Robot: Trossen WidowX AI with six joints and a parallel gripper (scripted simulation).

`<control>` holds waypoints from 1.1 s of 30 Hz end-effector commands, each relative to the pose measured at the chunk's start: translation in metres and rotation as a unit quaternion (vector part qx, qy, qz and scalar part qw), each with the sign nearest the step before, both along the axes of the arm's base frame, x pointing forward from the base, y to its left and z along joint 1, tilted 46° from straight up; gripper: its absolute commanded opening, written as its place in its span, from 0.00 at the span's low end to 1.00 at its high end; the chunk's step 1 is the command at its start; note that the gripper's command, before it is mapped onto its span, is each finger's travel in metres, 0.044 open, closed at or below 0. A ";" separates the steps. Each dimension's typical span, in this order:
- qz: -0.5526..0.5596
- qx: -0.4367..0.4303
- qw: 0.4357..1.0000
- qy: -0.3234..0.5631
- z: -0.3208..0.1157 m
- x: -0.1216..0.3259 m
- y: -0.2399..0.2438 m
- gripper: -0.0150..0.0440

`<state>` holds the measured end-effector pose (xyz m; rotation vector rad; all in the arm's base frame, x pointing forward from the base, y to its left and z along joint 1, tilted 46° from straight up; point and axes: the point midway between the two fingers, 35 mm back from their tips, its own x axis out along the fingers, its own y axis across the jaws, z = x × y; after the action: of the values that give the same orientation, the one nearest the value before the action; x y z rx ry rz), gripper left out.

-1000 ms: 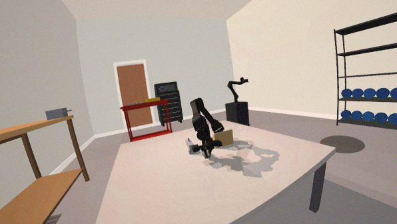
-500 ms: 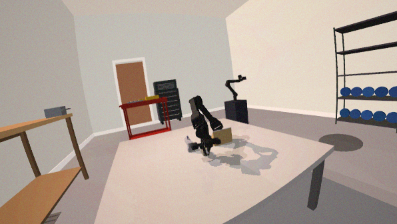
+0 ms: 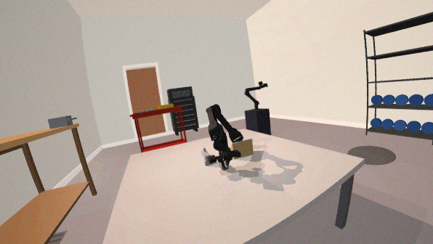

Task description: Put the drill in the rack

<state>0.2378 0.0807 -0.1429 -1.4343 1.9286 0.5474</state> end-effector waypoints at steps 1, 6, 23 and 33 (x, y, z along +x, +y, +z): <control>-0.001 -0.008 1.000 0.006 0.001 -0.003 -0.008 0.25; -0.001 -0.008 1.000 0.006 0.001 -0.003 -0.008 0.25; 0.000 0.000 1.000 0.000 0.000 0.000 0.000 0.34; 0.000 0.000 1.000 0.000 0.000 0.000 0.000 0.79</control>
<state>0.2374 0.0807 -0.1430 -1.4307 1.9303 0.5494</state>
